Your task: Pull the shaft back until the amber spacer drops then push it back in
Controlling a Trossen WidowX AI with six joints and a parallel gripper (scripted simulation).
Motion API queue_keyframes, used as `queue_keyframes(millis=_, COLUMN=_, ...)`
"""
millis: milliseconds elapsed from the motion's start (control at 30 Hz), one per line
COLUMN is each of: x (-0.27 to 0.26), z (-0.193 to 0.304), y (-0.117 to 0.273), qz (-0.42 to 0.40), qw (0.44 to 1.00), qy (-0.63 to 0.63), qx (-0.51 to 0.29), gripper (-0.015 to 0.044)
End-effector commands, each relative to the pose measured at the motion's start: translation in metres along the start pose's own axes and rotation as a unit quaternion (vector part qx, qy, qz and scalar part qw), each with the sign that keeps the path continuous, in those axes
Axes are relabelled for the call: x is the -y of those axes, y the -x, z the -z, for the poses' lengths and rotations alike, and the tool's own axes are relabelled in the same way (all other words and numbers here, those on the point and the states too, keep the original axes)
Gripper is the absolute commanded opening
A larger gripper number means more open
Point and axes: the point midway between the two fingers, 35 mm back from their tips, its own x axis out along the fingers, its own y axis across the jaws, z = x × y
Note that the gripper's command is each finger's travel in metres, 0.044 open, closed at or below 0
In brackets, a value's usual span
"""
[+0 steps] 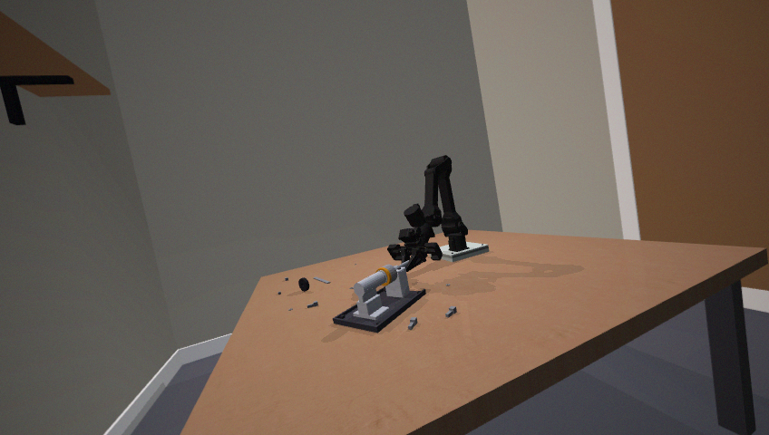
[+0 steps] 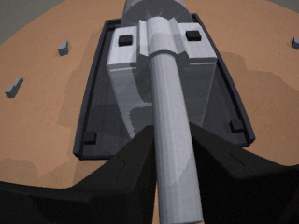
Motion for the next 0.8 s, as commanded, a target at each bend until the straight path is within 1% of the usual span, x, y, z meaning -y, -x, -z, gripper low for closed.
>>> queue_keyframes(millis=0, x=-0.0007, z=0.0004, y=0.0007, qz=-0.002, qw=1.0, qy=0.0, qx=0.0, gripper=0.0)
queue_keyframes(millis=767, x=-0.0007, z=0.0017, y=0.0029, qz=-0.002, qw=1.0, qy=0.0, qx=0.0, gripper=0.0)
